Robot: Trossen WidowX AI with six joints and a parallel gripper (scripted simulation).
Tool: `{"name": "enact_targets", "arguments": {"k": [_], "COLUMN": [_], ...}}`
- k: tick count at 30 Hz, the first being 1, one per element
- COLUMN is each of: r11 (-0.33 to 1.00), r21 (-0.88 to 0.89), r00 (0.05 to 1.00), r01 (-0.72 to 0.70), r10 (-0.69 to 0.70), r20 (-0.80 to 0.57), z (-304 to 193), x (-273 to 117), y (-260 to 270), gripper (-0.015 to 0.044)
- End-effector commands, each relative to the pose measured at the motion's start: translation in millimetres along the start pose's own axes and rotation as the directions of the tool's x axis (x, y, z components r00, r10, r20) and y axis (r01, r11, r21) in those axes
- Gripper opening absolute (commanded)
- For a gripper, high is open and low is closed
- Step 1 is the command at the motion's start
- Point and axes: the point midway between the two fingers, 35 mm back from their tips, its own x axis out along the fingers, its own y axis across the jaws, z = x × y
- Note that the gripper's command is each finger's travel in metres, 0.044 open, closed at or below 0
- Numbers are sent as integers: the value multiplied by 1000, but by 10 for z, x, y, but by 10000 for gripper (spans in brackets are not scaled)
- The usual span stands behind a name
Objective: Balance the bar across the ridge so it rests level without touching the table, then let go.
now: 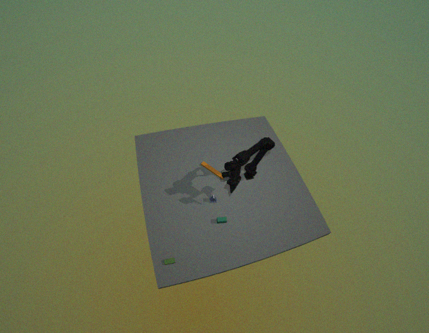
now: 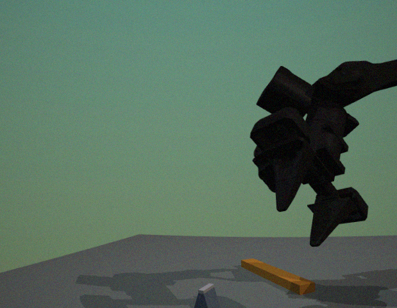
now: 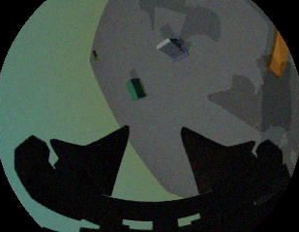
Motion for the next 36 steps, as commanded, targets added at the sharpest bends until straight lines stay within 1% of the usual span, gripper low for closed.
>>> {"name": "enact_targets", "arguments": {"k": [1,11,19,27,36], "r11": [999,986,957,906,829], "r21": [13,80,141,208,280], "r00": [998,971,930,873,803], "r01": [42,148,255,368,484], "r10": [-42,-160,-282,-413,-548], "r20": [55,178,237,258,236], "z": [196,701,1052,1353,1607], "x": [-31,-155,-308,-507,-765], "y": [-46,-265,-505,-797,-1157], "gripper": [315,315,315,315,315]}}
